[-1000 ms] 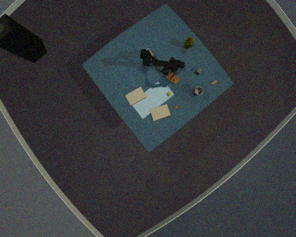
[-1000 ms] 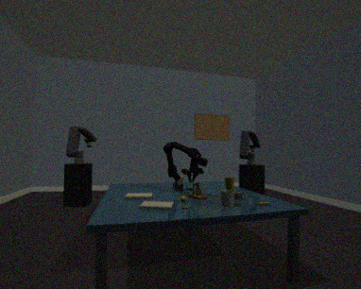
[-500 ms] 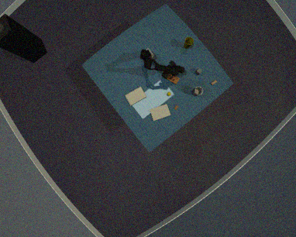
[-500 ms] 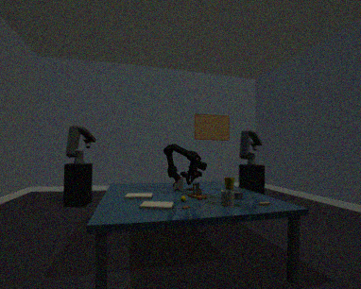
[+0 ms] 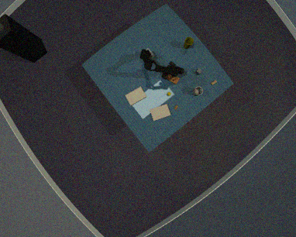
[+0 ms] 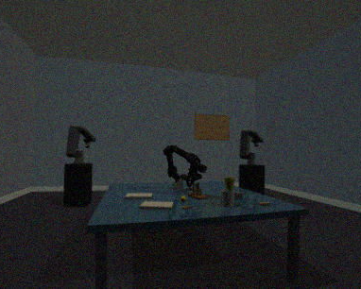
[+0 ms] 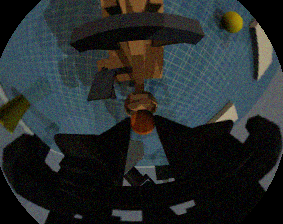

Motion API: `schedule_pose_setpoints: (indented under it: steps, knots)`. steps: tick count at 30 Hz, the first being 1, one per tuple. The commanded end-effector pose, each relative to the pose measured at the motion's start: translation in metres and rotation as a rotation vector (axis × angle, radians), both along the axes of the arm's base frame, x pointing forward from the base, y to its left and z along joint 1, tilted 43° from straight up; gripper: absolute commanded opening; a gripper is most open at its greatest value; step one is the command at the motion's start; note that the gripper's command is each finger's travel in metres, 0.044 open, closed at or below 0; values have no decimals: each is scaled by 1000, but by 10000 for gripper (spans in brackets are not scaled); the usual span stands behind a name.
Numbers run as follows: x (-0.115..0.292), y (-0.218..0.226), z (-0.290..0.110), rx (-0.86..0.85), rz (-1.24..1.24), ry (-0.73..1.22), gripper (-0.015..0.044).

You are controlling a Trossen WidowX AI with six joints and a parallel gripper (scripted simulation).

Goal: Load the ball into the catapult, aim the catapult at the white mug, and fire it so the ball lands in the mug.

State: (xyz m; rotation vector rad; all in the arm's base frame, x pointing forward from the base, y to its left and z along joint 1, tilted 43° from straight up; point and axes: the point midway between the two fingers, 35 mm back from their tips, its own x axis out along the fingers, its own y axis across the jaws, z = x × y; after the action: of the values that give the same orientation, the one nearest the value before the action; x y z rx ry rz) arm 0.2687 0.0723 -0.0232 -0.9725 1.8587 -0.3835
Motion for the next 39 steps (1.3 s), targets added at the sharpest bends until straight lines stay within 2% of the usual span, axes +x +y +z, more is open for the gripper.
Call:
schedule_pose_setpoints:
  steps: [1,8,18,25,28,30,39]
  knots:
    - [-1,-5,-6,-7,7,12,0]
    - [0,-2,-2,0,-1,0,0]
    - [0,0,0,3,1,-3,263]
    - [-14,67,78,120,82,-85,440]
    - [-16,70,82,127,86,-89,440]
    - [-5,65,63,114,97,-82,440]
    - [75,125,39,288,270,-262,440]
